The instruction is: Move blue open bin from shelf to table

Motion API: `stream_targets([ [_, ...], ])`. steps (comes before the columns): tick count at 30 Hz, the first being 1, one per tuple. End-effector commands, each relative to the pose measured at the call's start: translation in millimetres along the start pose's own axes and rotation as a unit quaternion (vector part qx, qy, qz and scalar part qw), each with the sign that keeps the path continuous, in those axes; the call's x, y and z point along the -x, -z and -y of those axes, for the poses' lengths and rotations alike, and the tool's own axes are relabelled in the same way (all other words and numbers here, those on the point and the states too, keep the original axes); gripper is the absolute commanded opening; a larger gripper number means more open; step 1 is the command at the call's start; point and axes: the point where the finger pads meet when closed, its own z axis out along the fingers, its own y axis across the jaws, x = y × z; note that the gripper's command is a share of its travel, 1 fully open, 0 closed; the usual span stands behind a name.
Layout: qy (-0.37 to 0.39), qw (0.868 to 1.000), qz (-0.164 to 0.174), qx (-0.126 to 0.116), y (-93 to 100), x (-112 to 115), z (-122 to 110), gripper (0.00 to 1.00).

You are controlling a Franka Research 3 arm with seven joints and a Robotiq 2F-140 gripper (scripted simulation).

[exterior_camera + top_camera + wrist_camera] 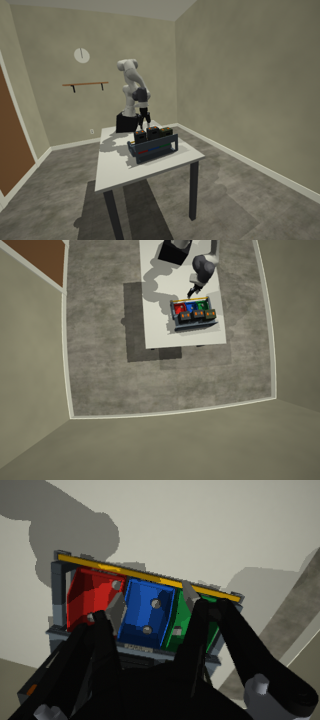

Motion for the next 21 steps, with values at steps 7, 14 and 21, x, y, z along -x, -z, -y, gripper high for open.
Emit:
stream_targets([
  [7,0.103,0.995,0.0,0.003,-0.3,0.1,-0.8,0.57],
  [14,0.106,0.994,0.001,0.002,-0.3,0.0,-0.3,0.57],
  [21,0.209,0.978,0.001,0.003,-0.3,0.0,-0.8,0.57],
])
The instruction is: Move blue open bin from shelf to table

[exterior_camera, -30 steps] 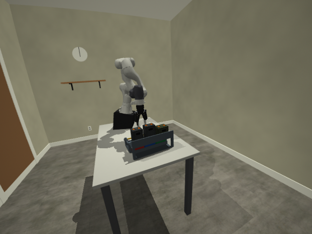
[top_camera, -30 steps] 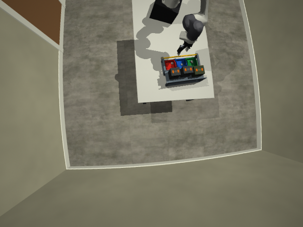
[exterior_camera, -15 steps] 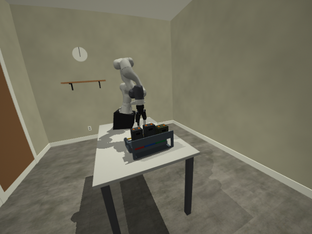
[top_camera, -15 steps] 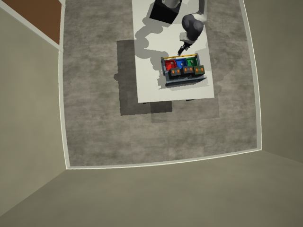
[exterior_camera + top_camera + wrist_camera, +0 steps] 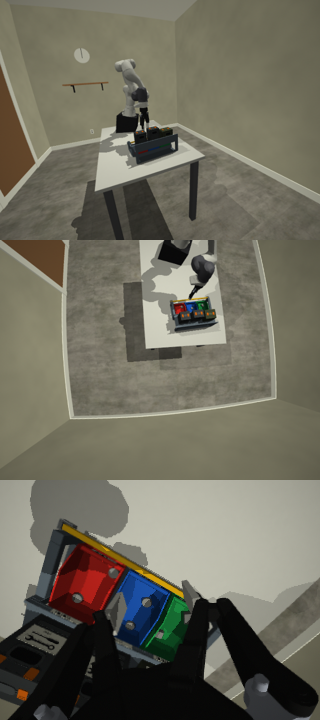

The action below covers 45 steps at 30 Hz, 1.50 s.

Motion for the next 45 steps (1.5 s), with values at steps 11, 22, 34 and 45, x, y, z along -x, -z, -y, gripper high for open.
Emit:
stream_targets([
  [11,0.091,0.996,0.001,0.003,-0.1,-0.9,0.5,0.57],
  [22,0.168,0.986,0.001,0.004,-0.1,-1.1,0.2,0.57],
  [34,0.272,0.962,0.001,0.005,-0.1,-1.4,0.3,0.57],
  [45,0.299,0.954,0.003,0.005,-0.1,-1.0,0.4,0.57],
])
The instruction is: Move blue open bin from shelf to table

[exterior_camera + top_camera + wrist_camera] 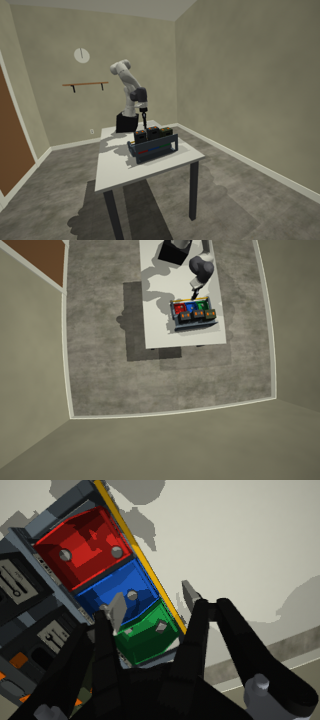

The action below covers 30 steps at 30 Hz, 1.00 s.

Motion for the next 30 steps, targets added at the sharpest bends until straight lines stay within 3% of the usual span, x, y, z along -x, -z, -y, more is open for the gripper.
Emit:
stream_targets([
  [1,0.07,0.998,-0.001,0.002,0.1,-0.8,0.0,0.57],
  [3,0.122,0.993,-0.002,0.004,0.2,-1.2,-0.2,0.57],
  [16,0.11,0.994,-0.001,0.002,0.1,-0.4,0.1,0.57],
  [20,0.162,0.987,-0.002,0.005,0.2,-1.6,-0.1,0.57],
  [30,0.162,0.987,-0.002,0.005,0.2,-1.6,-0.1,0.57],
])
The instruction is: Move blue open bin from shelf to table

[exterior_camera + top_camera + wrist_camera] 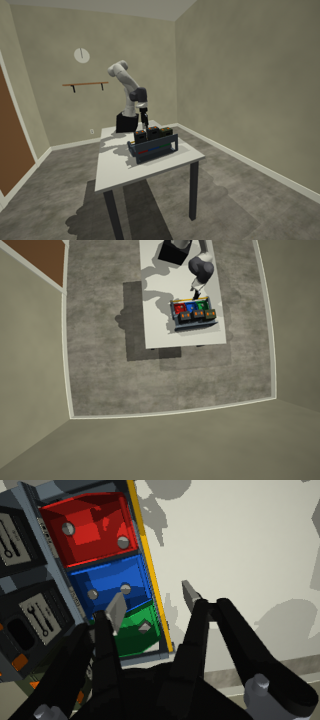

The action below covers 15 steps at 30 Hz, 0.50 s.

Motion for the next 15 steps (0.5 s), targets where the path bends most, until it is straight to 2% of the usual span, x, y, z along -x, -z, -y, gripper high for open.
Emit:
stream_targets([
  [1,0.017,1.0,-0.001,0.001,0.4,-0.8,0.1,0.57],
  [15,0.017,1.0,-0.001,0.001,0.6,-0.8,0.5,0.57],
])
